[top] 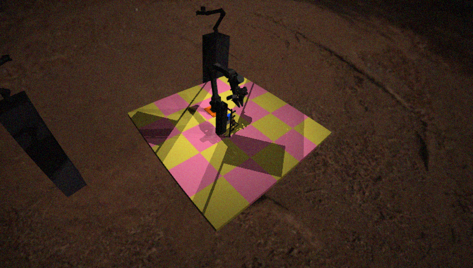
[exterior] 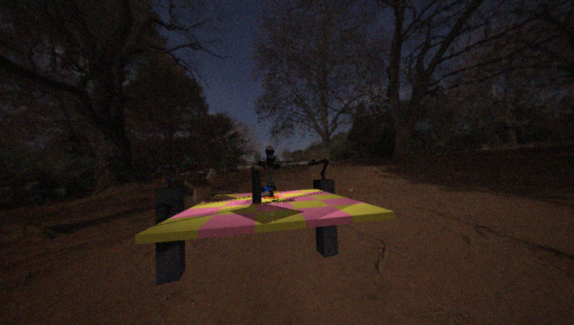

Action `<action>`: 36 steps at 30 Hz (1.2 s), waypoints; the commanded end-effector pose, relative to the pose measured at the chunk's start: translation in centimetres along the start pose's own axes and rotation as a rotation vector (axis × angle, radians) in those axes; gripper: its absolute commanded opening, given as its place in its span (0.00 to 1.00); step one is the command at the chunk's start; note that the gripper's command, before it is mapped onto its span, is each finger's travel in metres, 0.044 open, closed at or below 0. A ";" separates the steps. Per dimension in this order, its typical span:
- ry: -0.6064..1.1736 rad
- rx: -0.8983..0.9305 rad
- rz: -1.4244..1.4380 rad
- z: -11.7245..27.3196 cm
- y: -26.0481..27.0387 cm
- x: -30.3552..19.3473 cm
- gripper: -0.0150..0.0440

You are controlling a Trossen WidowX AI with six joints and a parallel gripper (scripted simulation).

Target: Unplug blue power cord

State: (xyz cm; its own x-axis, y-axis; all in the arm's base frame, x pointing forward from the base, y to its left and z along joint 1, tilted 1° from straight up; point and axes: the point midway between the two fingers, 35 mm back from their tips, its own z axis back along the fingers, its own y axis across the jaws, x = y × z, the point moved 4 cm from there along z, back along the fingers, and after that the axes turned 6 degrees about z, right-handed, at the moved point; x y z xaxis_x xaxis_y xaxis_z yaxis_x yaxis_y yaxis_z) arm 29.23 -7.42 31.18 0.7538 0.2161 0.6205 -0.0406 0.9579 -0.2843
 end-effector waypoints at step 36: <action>0.290 0.751 1.404 -4.3 6.6 -10.4 0.53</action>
State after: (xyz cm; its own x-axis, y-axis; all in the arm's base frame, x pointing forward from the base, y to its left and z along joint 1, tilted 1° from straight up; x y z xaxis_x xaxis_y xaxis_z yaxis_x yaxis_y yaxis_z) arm 23.95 -3.88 19.76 -0.0591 0.9982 0.0116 -0.9979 -0.0588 -0.0253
